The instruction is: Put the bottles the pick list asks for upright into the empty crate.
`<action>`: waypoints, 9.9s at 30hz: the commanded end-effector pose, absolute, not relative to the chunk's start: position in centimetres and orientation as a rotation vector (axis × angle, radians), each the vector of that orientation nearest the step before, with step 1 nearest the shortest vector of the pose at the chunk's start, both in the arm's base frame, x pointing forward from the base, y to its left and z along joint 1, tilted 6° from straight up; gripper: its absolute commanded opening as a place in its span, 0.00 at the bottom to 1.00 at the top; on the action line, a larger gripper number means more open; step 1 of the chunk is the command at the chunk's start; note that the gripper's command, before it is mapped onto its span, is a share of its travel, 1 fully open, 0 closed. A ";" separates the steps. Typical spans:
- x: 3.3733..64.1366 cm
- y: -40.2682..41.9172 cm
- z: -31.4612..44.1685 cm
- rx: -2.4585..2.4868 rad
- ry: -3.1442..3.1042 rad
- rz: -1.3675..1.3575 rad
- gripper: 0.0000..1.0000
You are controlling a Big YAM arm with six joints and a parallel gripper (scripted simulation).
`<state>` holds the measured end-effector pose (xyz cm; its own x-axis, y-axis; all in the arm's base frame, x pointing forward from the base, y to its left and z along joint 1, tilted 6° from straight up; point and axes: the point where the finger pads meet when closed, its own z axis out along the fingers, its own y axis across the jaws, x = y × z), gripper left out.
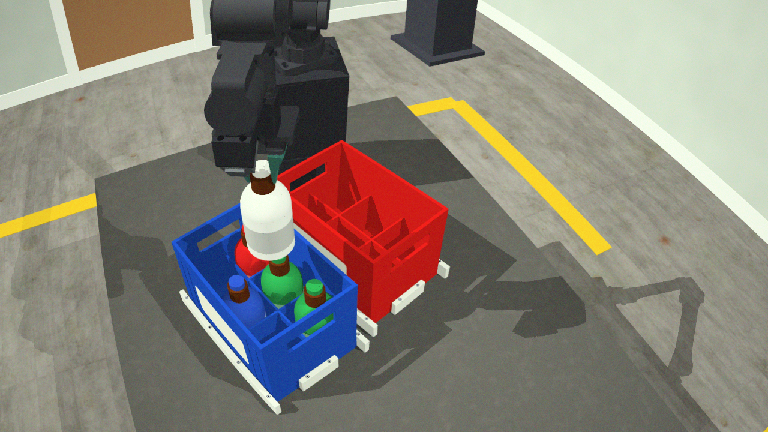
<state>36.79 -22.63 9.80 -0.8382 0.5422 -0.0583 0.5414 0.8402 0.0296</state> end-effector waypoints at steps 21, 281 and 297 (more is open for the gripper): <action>35.2 -20.4 13.5 0.837 2.865 -0.017 0.00; 24.2 -10.7 7.1 0.837 2.865 -0.007 0.00; 24.5 -10.8 5.2 0.834 2.862 -0.009 0.00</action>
<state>21.84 -10.04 3.50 -0.8357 0.5421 -0.0878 0.5419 0.8400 0.0285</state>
